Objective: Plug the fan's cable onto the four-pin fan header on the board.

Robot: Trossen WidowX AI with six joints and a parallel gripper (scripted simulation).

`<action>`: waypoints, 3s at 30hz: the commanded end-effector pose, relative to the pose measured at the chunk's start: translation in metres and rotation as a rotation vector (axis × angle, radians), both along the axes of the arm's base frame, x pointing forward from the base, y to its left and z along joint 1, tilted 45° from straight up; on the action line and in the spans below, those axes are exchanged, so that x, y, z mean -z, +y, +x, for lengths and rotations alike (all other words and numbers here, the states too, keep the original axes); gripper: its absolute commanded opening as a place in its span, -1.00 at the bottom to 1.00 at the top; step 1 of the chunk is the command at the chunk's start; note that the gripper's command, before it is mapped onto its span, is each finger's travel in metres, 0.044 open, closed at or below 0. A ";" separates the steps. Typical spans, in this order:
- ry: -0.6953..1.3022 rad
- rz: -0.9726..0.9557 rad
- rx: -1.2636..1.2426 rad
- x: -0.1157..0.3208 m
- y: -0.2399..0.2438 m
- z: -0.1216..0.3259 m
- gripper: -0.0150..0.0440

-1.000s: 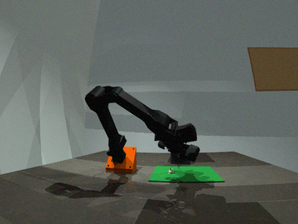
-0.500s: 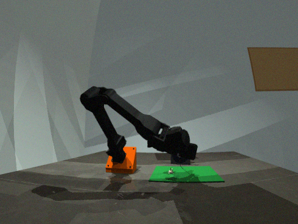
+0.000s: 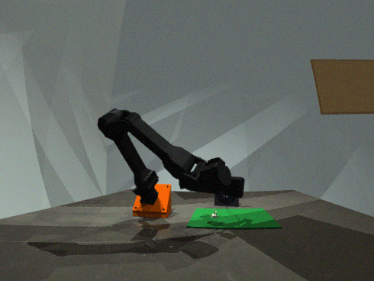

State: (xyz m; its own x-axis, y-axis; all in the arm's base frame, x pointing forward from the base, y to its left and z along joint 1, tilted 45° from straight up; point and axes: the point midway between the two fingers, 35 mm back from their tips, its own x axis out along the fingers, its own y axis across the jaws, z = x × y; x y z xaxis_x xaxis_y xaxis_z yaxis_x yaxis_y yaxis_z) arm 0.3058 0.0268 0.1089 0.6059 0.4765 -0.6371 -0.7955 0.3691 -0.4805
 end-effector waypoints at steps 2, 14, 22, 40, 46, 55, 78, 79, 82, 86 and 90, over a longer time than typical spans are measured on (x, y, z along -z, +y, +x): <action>0.007 0.000 0.007 -0.002 0.002 0.000 -0.49; 0.004 -0.001 0.003 -0.005 0.005 -0.001 -0.49; 0.004 -0.002 0.002 -0.004 0.004 -0.001 -0.49; 0.004 -0.004 -0.001 0.003 -0.010 0.000 -0.49; 0.004 -0.004 -0.001 0.005 -0.015 0.000 -0.49; 0.004 -0.005 -0.001 0.010 -0.021 0.000 -0.49; 0.004 -0.006 -0.001 0.025 -0.037 0.002 -0.49; 0.004 -0.006 -0.001 0.026 -0.037 0.002 -0.49; 0.004 -0.006 -0.001 0.028 -0.039 0.002 -0.49; 0.004 -0.006 -0.001 0.031 -0.042 0.003 -0.49; 0.005 -0.006 -0.001 0.033 -0.044 0.003 -0.49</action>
